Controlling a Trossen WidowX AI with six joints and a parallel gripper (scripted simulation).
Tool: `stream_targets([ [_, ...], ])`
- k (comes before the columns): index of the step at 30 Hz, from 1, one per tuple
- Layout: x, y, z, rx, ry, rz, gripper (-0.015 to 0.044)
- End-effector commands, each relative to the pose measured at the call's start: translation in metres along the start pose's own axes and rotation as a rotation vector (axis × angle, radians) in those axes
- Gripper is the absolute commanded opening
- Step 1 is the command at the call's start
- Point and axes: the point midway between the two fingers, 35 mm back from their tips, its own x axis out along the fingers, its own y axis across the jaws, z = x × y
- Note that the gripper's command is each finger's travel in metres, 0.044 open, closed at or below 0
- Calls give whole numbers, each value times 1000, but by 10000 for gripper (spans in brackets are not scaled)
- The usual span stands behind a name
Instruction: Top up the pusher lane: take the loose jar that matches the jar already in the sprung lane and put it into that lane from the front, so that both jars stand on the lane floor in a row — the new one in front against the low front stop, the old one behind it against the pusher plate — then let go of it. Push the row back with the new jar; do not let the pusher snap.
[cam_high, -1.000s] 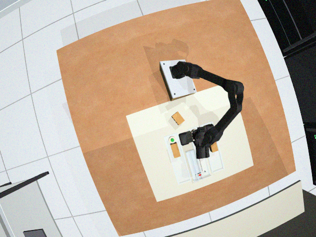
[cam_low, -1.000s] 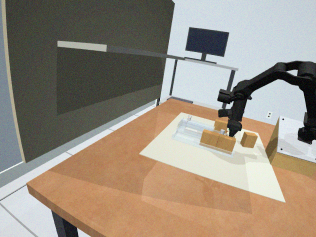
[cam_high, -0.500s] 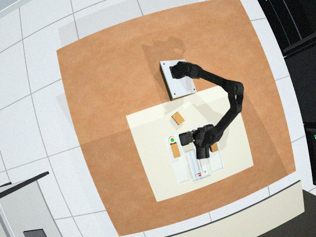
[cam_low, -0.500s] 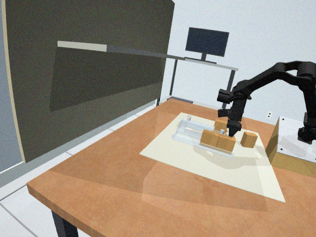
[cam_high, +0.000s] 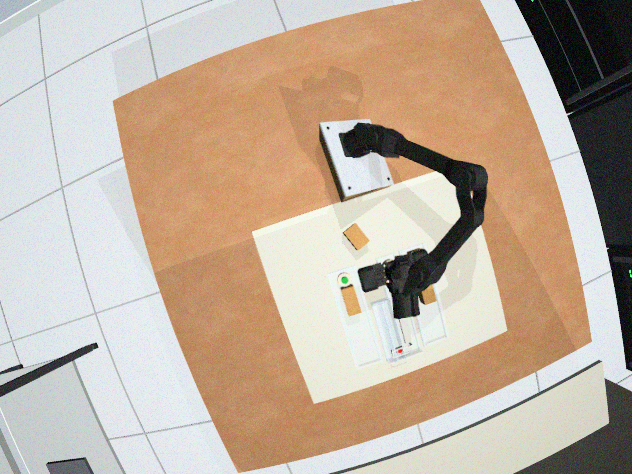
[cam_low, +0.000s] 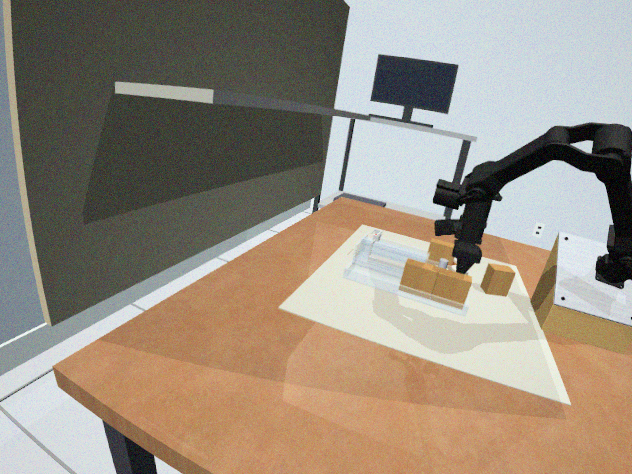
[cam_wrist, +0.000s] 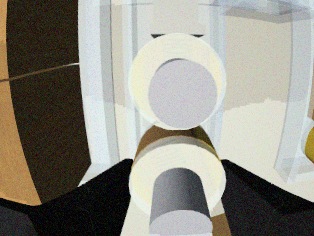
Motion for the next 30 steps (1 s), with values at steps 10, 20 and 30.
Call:
stream_targets([
  [10,3,2,7,-14,-21,4,0],
  [20,7,2,6,-14,-21,4,0],
  [30,10,2,5,-14,-21,4,0],
])
